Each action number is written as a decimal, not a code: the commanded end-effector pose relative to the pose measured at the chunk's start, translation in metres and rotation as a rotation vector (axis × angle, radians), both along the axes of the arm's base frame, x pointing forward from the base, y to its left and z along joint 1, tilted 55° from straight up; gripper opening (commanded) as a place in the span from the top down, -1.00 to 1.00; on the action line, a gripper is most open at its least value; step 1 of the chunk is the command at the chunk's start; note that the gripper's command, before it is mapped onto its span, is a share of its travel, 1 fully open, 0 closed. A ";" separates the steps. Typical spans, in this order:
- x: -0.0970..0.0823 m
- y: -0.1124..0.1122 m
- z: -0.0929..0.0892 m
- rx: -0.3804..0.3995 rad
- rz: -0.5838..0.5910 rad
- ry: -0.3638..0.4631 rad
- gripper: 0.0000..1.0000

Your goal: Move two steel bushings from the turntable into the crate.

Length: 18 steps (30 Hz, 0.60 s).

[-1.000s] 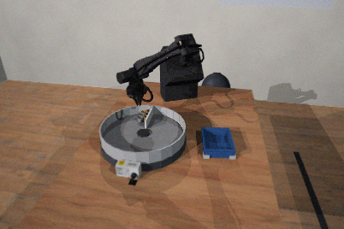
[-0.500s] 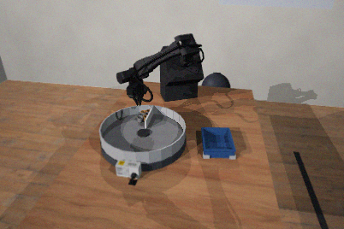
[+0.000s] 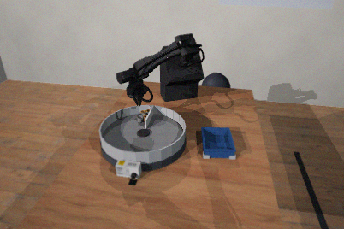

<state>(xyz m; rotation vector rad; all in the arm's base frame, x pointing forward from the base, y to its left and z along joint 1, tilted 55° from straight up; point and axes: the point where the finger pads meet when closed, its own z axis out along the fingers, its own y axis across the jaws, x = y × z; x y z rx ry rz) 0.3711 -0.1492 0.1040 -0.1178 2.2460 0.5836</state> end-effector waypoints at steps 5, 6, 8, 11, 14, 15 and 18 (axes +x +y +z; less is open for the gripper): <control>-0.006 -0.005 0.006 -0.015 -0.025 -0.014 0.74; -0.006 -0.005 0.006 -0.015 -0.025 -0.014 0.74; -0.006 -0.005 0.006 -0.016 -0.024 -0.015 0.74; -0.007 -0.004 0.004 -0.021 -0.017 -0.021 0.74; -0.008 -0.004 0.003 -0.021 -0.015 -0.023 0.74; -0.008 -0.004 0.003 -0.020 -0.016 -0.023 0.74; -0.004 -0.008 0.010 -0.035 -0.017 -0.039 0.74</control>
